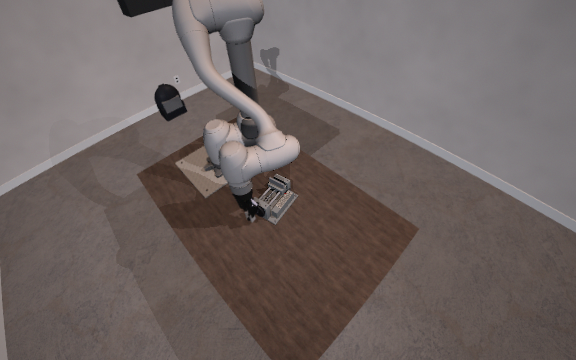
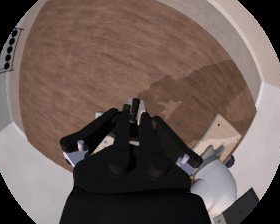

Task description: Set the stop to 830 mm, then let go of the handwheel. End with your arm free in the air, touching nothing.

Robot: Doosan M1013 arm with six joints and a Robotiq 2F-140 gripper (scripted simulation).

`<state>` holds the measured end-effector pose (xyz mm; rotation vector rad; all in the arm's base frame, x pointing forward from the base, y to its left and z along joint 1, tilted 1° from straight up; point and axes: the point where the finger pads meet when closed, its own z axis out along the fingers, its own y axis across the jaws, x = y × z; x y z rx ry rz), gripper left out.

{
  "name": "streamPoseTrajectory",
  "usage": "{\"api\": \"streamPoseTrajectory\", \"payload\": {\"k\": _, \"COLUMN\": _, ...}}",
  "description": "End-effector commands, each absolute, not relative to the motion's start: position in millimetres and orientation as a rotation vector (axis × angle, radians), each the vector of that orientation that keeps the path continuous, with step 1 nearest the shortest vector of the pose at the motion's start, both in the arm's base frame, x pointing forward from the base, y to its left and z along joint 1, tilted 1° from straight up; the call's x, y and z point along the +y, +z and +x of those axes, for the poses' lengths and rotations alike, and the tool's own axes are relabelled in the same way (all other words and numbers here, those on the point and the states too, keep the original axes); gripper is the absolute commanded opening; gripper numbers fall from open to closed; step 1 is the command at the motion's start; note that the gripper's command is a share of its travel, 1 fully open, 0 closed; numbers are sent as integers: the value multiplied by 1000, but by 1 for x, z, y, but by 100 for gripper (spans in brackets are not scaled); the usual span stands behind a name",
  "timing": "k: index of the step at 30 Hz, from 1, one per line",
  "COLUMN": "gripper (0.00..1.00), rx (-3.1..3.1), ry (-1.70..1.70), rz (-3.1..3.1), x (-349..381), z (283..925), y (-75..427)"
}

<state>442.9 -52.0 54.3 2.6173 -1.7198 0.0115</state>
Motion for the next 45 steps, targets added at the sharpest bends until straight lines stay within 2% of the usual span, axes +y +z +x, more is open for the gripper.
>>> {"api": "streamPoseTrajectory", "payload": {"k": 1, "gripper": 4, "rx": -1721, "ry": 12, "rz": 2618, "x": -51, "z": 445, "y": 53}}
{"api": "streamPoseTrajectory", "payload": {"k": 45, "gripper": 4, "rx": -1721, "ry": 12, "rz": 2618, "x": -37, "z": 477, "y": 62}}
